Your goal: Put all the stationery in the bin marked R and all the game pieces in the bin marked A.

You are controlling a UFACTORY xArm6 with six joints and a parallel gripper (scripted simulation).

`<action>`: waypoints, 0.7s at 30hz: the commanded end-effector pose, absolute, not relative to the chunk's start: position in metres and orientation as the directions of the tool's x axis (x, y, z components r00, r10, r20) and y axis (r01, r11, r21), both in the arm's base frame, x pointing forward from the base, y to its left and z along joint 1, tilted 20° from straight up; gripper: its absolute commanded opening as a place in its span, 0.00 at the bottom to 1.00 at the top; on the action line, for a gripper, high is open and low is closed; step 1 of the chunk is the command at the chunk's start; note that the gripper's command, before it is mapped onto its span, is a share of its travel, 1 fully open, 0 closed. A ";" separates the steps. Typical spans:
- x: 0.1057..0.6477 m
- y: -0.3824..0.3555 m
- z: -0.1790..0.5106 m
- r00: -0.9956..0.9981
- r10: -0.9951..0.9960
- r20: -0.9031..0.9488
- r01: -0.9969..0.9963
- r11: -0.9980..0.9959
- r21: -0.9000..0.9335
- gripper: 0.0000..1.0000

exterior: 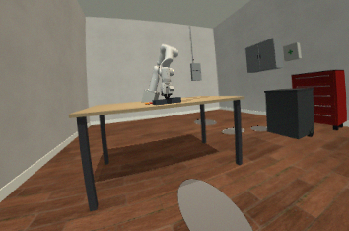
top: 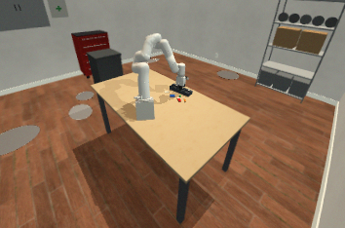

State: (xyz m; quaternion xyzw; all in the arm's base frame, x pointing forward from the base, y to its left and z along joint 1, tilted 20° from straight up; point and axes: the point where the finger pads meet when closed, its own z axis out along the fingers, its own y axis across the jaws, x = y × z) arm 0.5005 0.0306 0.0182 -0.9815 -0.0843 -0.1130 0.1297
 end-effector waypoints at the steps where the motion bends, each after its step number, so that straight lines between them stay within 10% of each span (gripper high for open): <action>1: 0.502 0.030 0.020 0.959 0.136 0.247 0.195 -0.952 -0.235 0.07; 21: 0.498 0.026 0.036 0.959 0.136 0.247 0.195 -0.952 -0.235 0.07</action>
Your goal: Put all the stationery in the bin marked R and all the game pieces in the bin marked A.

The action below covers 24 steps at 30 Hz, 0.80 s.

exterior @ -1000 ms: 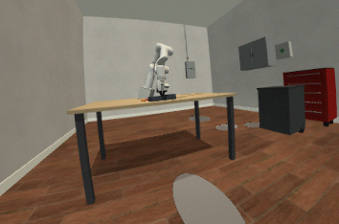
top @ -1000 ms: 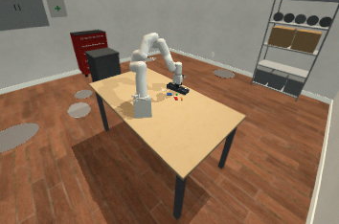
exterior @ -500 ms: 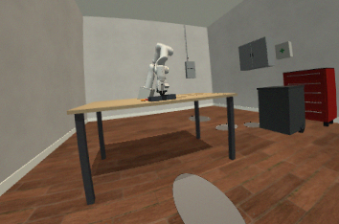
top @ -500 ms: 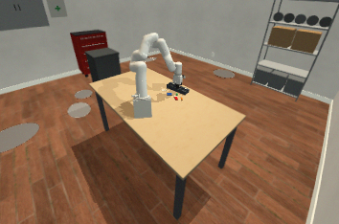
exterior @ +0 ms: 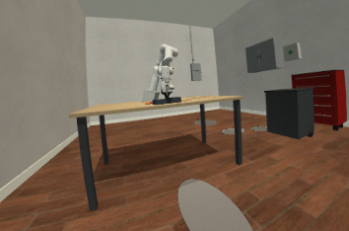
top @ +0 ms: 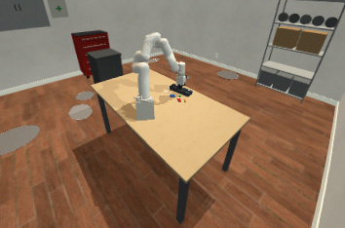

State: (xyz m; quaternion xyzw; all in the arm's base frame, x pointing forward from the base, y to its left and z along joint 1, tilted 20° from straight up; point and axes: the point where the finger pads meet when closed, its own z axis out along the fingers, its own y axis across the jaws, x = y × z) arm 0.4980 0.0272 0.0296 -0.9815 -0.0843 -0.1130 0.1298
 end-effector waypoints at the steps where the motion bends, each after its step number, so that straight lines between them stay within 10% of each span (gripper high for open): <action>1: 0.498 0.025 0.037 0.959 0.136 0.247 0.195 -0.952 -0.235 0.07; 24: 0.490 0.014 0.076 0.959 0.136 0.247 0.195 -0.952 -0.235 0.07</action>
